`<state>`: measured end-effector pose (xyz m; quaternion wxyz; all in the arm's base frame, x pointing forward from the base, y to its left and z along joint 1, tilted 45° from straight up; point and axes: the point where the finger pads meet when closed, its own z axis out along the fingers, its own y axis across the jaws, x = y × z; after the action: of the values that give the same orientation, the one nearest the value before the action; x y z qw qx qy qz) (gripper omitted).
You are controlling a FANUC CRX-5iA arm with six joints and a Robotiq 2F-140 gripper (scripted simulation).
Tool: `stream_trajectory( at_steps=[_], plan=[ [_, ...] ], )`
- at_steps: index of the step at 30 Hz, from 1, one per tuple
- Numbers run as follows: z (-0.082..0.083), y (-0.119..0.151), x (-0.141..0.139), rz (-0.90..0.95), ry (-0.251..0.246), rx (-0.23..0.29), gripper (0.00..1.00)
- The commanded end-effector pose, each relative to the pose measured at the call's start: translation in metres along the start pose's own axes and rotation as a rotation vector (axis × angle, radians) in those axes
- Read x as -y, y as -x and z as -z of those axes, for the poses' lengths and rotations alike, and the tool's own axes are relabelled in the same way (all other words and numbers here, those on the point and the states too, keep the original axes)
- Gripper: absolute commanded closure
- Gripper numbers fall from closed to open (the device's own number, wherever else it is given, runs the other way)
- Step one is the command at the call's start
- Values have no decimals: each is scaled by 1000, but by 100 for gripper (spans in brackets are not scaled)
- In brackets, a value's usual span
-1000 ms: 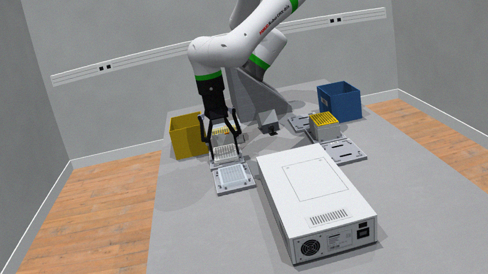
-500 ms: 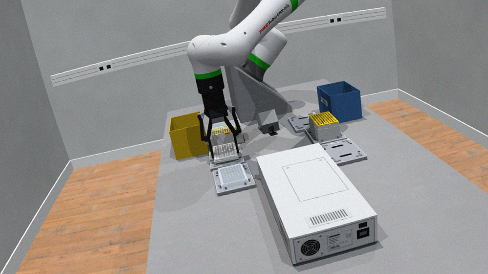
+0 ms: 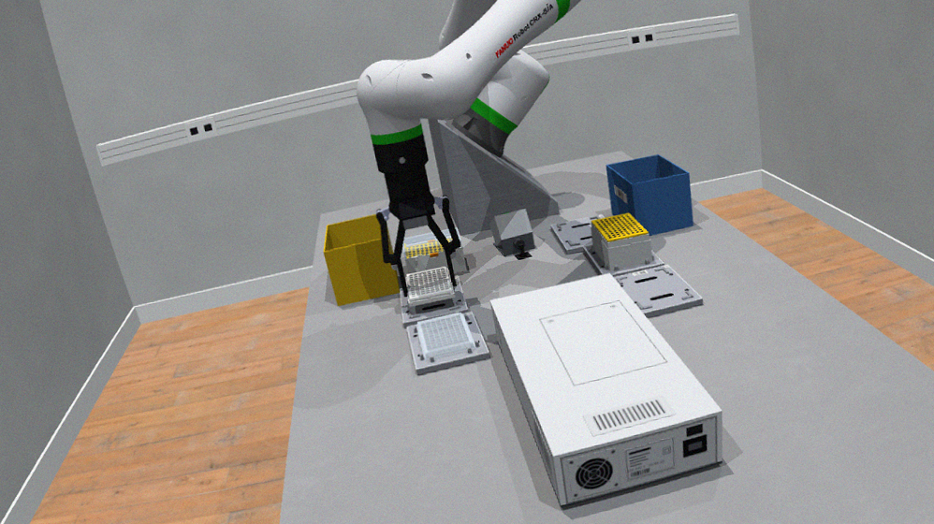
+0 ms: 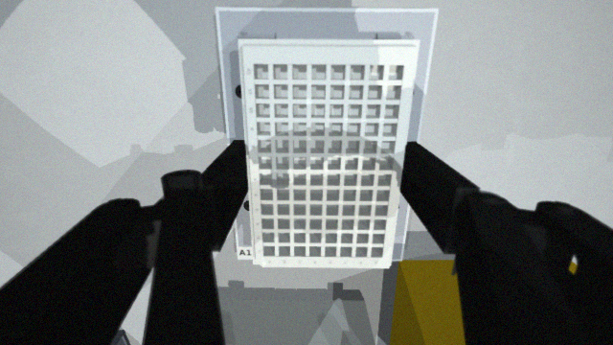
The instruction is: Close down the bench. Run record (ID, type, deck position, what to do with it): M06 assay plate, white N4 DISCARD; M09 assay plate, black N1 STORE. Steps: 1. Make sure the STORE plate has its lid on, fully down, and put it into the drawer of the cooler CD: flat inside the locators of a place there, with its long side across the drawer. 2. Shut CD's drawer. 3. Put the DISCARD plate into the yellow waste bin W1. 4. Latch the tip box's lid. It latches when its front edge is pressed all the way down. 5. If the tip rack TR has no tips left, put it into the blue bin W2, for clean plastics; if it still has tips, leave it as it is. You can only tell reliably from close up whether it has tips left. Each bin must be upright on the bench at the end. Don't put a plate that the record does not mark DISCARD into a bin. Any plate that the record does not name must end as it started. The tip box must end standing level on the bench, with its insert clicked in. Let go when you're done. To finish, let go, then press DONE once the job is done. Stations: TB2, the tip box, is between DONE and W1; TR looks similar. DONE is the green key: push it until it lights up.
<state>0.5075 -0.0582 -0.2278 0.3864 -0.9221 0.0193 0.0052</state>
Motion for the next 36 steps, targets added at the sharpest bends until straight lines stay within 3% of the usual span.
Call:
stream_trajectory(
  at_steps=[1,36],
  plan=[
    [6,-1,0,0,1,-1,90],
    [46,0,0,0,1,-1,90]
  ],
)
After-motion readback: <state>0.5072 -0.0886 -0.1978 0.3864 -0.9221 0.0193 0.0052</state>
